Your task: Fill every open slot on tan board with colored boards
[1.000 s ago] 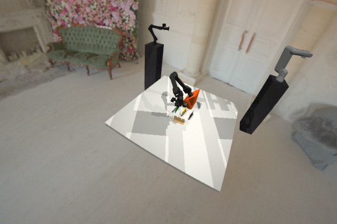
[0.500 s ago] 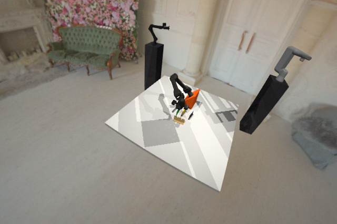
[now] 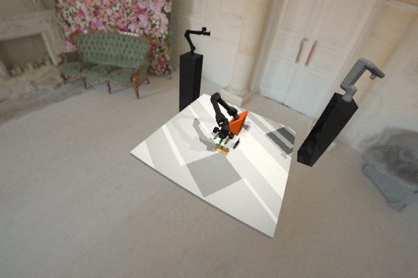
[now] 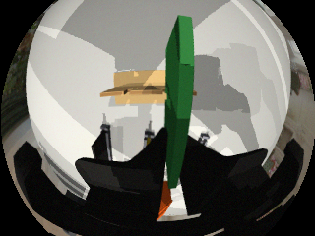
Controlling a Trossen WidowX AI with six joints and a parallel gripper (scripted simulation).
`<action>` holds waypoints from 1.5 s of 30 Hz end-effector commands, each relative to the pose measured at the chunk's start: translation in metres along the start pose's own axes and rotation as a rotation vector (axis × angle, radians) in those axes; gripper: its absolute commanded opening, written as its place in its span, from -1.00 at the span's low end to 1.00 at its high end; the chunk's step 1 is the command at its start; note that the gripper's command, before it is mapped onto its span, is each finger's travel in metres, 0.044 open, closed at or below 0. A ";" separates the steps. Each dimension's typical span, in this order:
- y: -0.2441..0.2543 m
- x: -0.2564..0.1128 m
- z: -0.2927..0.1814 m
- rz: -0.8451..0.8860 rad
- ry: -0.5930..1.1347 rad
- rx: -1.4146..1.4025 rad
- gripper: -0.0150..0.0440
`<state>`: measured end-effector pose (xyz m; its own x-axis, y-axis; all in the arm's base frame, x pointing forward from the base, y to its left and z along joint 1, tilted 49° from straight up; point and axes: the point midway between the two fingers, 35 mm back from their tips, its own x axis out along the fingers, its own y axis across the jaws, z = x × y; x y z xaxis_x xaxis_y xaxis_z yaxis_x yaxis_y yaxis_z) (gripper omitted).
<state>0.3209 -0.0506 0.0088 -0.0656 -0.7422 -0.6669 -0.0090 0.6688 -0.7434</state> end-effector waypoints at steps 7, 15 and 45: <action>0.000 0.011 0.000 -0.005 -0.002 -0.005 -0.49; 0.000 0.017 0.000 -0.005 -0.002 -0.005 -0.49; 0.000 0.042 0.000 -0.006 -0.002 -0.005 -0.49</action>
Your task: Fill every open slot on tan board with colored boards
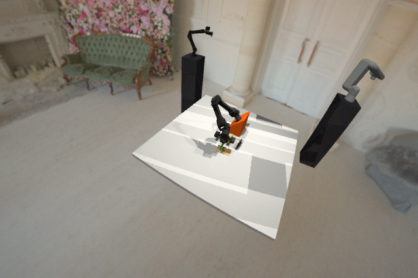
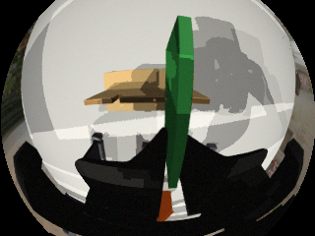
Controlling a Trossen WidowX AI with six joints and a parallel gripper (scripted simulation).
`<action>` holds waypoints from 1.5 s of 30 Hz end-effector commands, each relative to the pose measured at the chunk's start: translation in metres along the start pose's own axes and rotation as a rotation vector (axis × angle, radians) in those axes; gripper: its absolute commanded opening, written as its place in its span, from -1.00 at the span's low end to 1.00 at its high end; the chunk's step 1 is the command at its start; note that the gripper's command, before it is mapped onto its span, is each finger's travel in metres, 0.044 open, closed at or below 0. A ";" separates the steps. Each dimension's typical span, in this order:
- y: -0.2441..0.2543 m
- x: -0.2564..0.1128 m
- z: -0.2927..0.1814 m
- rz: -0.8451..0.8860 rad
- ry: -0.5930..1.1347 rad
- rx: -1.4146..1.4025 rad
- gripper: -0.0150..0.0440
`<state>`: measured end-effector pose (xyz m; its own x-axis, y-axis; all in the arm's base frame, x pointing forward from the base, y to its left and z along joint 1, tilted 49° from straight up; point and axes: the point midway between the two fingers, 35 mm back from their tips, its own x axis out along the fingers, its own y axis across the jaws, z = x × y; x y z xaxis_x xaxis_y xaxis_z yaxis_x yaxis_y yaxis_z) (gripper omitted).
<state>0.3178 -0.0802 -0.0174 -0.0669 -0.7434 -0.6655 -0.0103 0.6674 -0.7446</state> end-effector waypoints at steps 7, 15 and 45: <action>0.000 0.008 0.000 -0.004 -0.003 -0.004 -0.49; 0.000 0.015 0.000 -0.004 -0.003 -0.004 -0.49; 0.000 0.022 0.000 -0.001 0.001 0.000 0.08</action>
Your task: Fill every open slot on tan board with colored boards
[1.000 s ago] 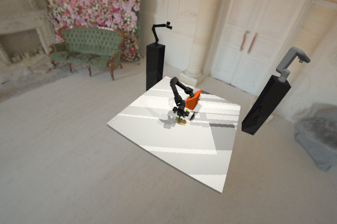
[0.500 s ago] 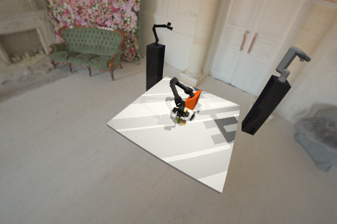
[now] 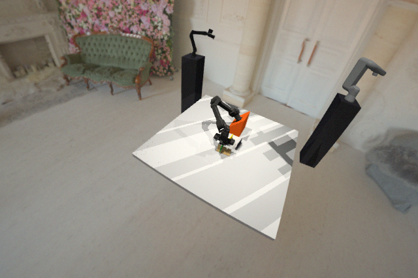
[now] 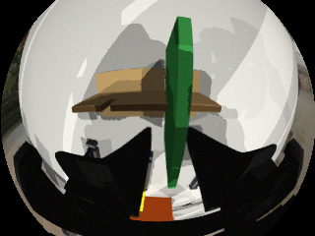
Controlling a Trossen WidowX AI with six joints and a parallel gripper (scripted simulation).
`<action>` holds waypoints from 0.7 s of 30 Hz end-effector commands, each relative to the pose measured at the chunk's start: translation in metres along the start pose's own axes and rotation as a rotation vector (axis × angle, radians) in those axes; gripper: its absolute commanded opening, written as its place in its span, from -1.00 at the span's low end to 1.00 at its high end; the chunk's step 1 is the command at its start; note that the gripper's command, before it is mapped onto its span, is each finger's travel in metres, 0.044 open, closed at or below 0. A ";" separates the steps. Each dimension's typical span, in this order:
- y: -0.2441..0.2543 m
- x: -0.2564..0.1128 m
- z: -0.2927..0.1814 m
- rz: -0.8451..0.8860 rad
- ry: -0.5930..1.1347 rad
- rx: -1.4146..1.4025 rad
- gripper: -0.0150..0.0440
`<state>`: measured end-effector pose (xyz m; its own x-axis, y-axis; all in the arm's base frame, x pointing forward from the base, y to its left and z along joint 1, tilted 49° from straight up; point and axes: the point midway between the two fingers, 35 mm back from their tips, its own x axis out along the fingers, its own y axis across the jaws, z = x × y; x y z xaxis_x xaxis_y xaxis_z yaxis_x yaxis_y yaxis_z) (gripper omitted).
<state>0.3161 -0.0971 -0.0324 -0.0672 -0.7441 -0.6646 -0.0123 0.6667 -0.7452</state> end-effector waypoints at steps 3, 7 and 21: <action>0.000 0.000 0.000 0.000 0.000 0.002 0.08; 0.002 -0.048 0.002 0.003 -0.003 -0.001 0.08; 0.040 -0.108 -0.011 0.043 -0.064 0.039 0.15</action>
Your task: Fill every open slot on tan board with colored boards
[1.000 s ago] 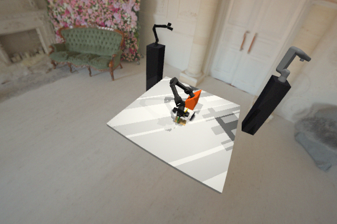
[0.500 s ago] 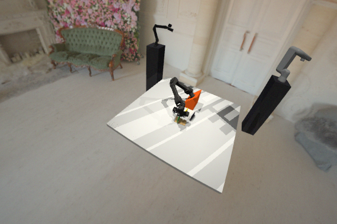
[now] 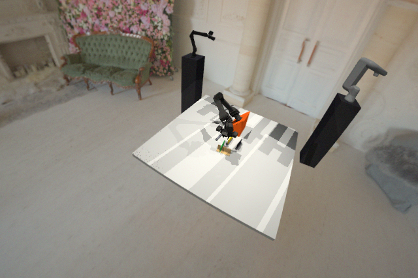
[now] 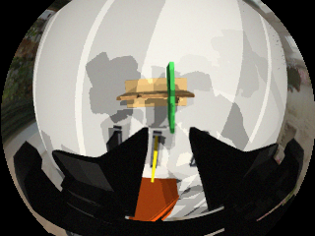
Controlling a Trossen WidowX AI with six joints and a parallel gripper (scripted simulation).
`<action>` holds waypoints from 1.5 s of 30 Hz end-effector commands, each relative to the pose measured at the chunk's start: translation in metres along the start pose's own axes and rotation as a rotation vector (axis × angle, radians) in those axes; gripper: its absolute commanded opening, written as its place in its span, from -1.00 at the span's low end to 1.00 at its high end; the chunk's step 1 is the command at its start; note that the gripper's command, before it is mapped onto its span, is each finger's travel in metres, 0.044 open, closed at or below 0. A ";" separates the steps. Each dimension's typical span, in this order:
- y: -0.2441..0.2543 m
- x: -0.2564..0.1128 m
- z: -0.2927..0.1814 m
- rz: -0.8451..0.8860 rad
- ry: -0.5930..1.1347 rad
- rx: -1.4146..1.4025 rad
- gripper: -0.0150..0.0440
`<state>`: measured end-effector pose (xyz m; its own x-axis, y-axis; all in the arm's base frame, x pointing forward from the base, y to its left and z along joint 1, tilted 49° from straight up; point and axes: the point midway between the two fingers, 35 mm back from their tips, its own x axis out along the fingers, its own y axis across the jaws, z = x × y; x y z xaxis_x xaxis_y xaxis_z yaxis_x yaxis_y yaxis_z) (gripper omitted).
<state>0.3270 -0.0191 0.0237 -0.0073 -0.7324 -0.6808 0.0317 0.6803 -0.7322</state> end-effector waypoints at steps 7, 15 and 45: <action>0.097 -0.029 -0.086 0.027 0.035 0.067 0.15; 0.121 -0.033 -0.138 -0.017 0.058 0.129 0.15; 0.120 0.063 -0.147 -0.020 0.057 0.130 0.15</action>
<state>0.1842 0.0245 -0.1071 -0.0681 -0.7384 -0.6709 0.1642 0.6550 -0.7376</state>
